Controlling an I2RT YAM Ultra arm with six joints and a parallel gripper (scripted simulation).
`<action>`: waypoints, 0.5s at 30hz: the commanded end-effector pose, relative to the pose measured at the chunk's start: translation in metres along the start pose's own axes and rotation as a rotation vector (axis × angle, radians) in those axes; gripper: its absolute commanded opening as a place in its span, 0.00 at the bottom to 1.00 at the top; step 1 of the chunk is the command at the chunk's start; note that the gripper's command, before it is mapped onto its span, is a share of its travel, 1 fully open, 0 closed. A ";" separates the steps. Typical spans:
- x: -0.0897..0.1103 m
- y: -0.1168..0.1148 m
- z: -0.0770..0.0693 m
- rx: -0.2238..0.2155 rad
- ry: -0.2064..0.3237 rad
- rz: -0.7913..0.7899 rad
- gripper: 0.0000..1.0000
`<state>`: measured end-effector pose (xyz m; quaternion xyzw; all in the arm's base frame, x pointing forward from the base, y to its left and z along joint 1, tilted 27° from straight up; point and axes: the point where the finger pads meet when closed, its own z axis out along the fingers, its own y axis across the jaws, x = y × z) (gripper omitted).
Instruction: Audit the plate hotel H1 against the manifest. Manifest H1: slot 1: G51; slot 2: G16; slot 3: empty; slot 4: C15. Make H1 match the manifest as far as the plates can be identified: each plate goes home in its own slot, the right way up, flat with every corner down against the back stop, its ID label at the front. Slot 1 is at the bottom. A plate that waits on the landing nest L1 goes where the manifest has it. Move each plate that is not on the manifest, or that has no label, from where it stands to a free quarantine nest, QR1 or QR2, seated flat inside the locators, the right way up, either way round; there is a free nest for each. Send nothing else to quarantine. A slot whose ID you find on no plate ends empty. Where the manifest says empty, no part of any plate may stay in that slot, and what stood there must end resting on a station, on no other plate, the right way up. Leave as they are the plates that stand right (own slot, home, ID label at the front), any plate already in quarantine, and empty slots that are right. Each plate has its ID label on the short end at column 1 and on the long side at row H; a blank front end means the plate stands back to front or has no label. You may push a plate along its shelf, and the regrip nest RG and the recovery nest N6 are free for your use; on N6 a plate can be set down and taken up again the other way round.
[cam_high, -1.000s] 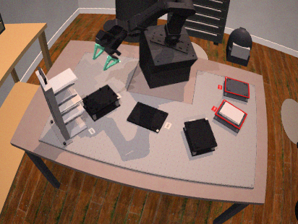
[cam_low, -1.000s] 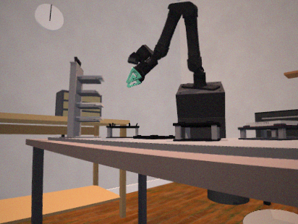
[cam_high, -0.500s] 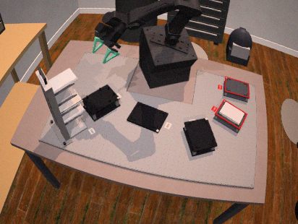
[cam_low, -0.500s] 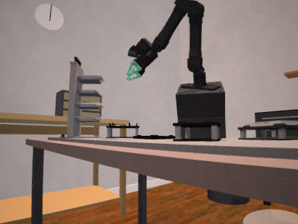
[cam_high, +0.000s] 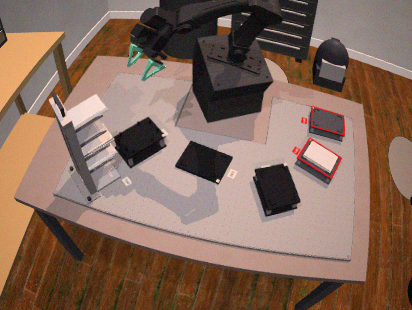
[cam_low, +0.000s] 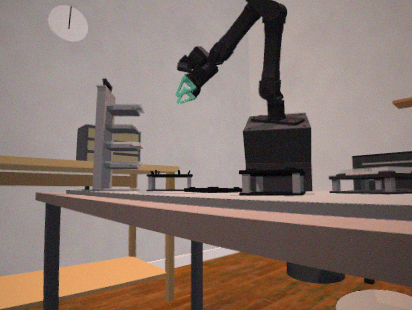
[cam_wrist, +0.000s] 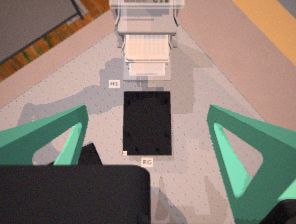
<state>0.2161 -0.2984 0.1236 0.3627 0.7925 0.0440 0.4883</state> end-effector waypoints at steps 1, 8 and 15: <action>0.000 0.000 0.002 -0.001 -0.011 -0.007 1.00; 0.012 0.000 0.014 -0.001 -0.011 -0.007 1.00; 0.028 0.000 0.030 -0.002 -0.011 -0.007 1.00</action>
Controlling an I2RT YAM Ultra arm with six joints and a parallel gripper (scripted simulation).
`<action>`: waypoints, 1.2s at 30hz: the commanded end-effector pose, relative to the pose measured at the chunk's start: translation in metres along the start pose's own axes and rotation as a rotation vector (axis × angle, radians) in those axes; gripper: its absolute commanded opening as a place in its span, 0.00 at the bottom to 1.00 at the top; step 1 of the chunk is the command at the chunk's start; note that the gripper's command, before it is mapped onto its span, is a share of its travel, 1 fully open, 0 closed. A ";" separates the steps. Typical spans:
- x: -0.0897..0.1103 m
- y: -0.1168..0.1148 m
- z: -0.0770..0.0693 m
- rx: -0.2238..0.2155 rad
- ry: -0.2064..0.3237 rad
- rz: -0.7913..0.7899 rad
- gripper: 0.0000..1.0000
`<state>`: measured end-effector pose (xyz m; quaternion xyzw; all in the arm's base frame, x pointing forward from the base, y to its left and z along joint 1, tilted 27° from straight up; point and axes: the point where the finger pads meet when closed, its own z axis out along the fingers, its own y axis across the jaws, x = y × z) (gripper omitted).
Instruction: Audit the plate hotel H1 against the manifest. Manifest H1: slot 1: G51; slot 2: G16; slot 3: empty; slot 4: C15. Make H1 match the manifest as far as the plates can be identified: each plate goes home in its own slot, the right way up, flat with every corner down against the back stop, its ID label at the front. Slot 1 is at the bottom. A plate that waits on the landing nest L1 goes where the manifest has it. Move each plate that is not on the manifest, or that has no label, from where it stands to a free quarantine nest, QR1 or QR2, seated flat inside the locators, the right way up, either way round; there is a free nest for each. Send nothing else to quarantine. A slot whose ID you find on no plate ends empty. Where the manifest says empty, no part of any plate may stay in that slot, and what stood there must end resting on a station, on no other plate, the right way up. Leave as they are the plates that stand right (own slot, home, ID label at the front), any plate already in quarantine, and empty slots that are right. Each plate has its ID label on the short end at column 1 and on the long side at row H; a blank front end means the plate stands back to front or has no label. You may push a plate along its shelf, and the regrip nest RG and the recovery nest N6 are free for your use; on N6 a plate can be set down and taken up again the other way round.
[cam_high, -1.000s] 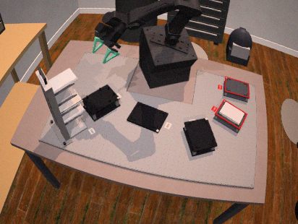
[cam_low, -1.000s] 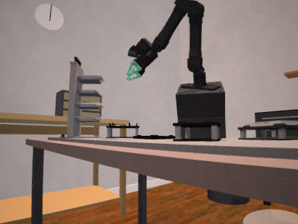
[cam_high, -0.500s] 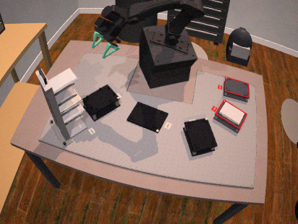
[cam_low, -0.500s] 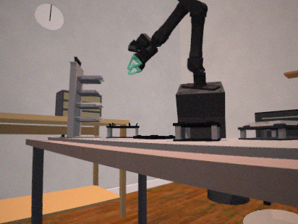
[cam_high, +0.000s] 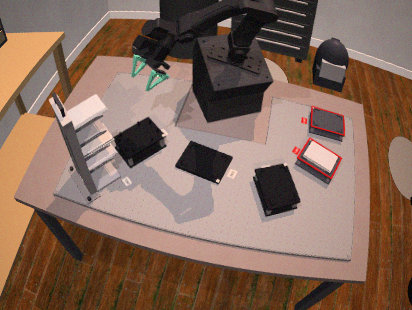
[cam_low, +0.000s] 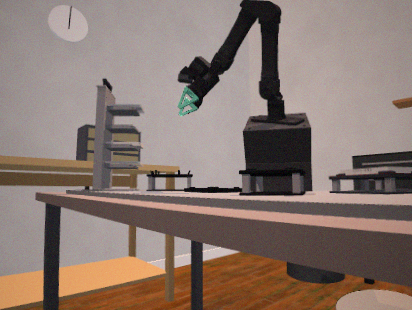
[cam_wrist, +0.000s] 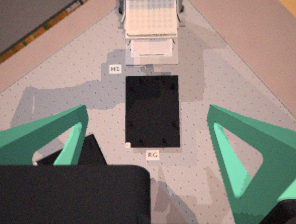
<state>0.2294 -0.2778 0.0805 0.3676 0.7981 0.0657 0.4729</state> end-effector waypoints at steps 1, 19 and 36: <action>-0.013 -0.003 0.003 0.016 -0.056 -0.033 1.00; -0.022 -0.003 0.010 0.016 -0.056 -0.033 1.00; -0.037 -0.003 0.024 0.016 -0.057 -0.033 1.00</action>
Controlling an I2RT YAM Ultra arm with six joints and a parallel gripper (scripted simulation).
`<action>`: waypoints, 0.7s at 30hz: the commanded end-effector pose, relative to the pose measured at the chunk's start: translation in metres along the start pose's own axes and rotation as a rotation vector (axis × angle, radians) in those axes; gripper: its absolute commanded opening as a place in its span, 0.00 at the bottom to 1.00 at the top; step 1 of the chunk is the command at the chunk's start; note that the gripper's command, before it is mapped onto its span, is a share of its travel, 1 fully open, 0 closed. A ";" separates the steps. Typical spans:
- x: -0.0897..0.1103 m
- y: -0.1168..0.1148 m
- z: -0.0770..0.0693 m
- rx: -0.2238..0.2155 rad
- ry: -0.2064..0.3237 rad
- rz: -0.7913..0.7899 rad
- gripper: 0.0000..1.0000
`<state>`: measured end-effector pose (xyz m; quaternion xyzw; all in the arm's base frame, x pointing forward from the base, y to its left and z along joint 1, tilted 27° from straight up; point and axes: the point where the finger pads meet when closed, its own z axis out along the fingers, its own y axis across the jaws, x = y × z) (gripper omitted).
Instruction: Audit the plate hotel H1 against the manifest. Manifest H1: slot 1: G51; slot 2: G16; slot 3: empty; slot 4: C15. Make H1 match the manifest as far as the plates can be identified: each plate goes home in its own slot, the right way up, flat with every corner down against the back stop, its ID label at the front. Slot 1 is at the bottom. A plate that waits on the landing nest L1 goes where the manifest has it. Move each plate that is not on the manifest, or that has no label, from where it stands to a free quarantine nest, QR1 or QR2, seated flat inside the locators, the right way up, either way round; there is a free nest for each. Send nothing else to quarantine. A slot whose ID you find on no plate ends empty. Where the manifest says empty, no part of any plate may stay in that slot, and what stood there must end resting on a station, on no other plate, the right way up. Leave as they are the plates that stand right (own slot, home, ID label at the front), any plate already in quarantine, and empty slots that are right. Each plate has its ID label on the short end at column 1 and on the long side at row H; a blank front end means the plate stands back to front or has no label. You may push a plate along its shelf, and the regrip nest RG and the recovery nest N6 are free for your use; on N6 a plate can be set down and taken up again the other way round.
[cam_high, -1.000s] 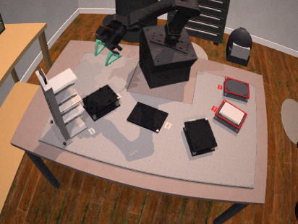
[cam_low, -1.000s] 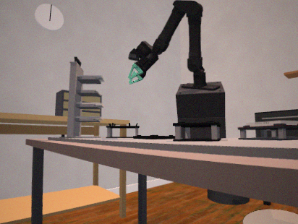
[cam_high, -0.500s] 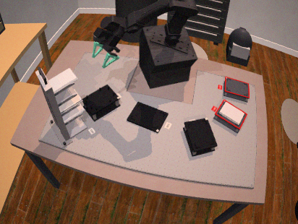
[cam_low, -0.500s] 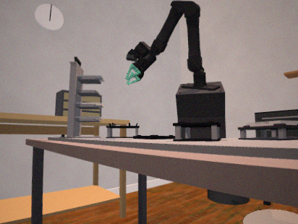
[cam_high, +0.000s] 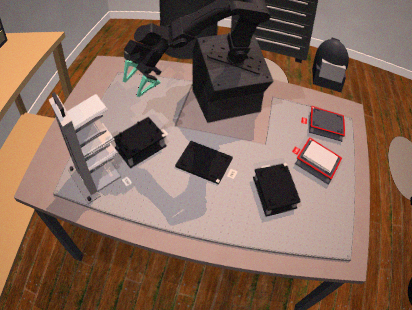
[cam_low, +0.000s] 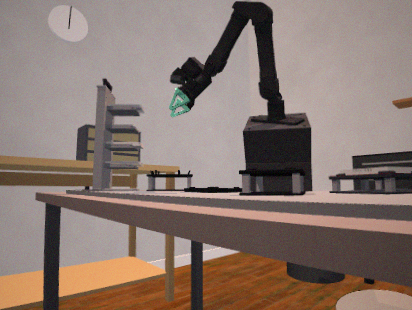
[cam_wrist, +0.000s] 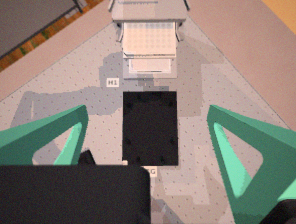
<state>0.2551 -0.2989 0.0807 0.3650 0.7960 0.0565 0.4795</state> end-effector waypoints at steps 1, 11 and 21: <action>-0.017 -0.001 -0.001 0.009 -0.038 -0.021 1.00; -0.025 -0.001 0.007 0.009 -0.039 -0.021 1.00; -0.035 -0.001 0.016 0.009 -0.039 -0.021 1.00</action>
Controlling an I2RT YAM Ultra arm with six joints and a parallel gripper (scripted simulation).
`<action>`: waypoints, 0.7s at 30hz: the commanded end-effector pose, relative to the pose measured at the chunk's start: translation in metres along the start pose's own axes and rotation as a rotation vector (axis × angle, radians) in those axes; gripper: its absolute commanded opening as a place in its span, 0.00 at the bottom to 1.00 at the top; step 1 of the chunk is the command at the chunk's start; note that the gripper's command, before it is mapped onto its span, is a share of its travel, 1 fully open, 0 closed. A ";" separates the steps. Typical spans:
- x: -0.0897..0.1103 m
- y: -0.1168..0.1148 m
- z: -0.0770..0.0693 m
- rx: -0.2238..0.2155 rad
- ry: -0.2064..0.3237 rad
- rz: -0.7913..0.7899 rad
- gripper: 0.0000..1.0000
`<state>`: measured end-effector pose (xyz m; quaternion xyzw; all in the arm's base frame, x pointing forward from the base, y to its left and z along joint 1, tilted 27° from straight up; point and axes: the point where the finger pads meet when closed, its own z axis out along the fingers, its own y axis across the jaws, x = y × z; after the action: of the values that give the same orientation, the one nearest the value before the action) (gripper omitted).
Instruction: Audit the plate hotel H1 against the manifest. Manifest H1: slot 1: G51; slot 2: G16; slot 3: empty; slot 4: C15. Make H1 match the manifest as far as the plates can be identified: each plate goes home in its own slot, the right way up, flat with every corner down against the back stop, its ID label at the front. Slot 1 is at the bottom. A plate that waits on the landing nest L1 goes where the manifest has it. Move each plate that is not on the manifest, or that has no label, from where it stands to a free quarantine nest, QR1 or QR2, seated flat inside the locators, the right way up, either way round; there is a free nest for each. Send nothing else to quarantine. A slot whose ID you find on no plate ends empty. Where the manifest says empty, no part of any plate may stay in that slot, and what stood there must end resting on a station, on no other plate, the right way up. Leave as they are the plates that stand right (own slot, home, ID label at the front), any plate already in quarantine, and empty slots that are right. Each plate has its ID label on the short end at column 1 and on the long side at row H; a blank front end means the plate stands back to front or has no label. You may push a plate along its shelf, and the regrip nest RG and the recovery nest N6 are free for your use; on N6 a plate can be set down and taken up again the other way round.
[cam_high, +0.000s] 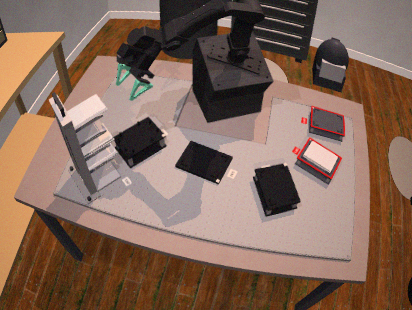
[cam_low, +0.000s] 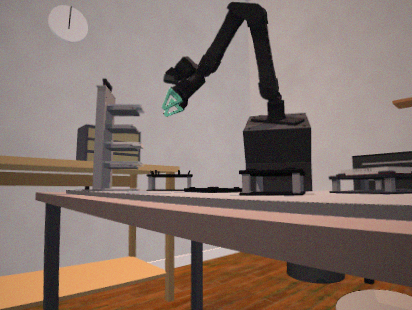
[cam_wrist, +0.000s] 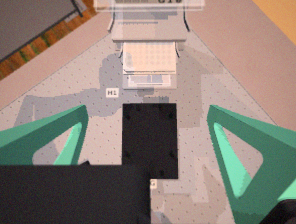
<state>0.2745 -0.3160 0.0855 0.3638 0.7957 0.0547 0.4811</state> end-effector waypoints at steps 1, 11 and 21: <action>-0.016 -0.001 -0.001 0.009 -0.035 -0.017 1.00; -0.024 -0.001 0.006 0.009 -0.035 -0.017 1.00; -0.032 -0.001 0.014 0.009 -0.036 -0.017 1.00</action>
<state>0.2929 -0.3335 0.0918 0.3619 0.7943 0.0506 0.4854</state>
